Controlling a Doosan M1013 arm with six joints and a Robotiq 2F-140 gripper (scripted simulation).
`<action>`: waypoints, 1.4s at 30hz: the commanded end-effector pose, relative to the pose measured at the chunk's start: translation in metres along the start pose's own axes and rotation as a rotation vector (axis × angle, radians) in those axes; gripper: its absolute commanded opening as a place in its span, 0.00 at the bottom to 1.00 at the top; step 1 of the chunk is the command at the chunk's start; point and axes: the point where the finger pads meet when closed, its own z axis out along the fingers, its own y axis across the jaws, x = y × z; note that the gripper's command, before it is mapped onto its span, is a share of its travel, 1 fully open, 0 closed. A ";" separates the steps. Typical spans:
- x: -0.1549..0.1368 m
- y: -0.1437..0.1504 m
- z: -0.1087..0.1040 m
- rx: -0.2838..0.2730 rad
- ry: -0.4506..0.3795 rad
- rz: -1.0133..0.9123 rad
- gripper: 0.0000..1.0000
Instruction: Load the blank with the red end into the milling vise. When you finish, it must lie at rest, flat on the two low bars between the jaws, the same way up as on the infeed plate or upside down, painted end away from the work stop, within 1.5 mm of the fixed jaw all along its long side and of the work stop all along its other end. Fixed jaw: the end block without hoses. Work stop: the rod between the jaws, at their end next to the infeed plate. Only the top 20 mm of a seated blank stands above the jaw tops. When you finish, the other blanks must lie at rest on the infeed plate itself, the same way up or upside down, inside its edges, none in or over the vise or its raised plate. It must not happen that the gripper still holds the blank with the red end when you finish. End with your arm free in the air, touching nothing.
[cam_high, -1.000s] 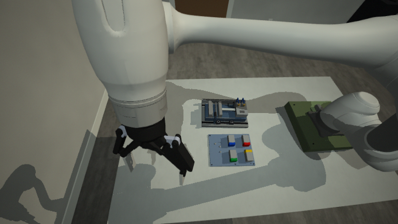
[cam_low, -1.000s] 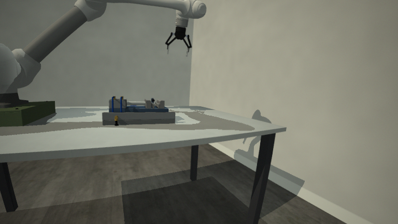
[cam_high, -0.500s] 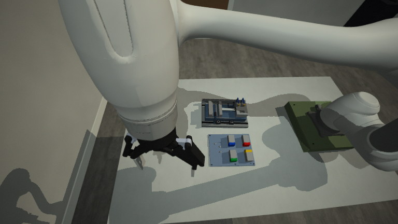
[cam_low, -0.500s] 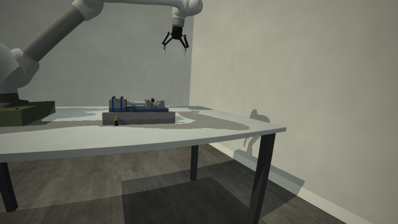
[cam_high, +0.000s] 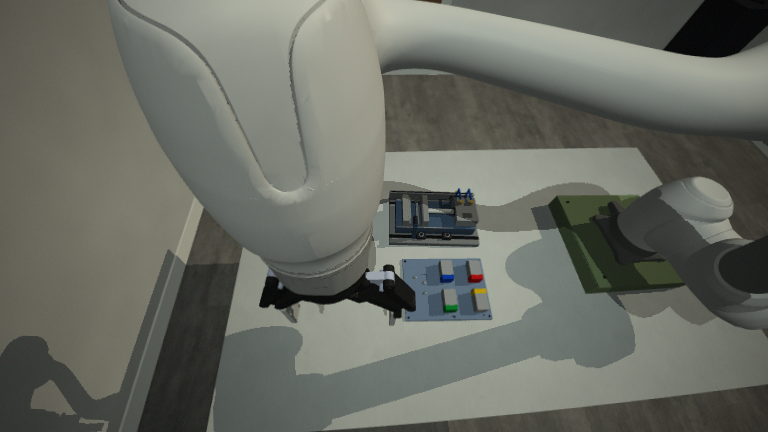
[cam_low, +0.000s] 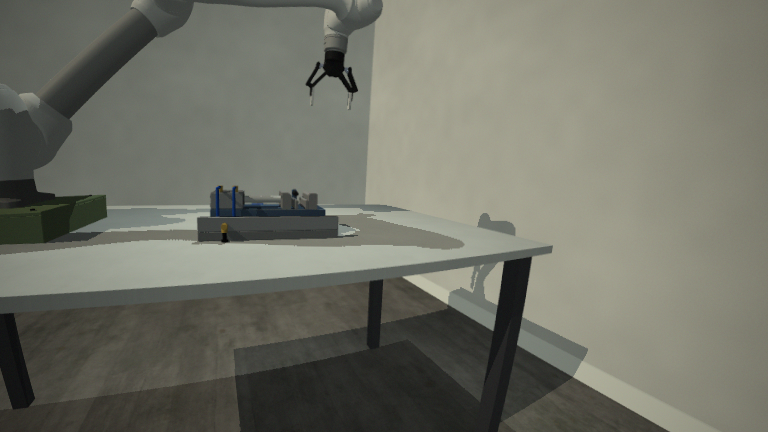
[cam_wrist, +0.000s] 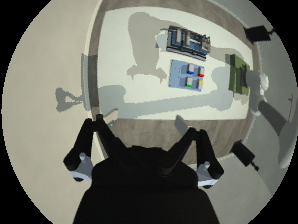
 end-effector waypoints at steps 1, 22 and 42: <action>0.004 0.007 0.002 0.001 0.011 -0.007 1.00; 0.035 0.060 0.016 0.001 0.059 -0.038 1.00; 0.063 0.110 0.029 0.002 0.060 -0.038 1.00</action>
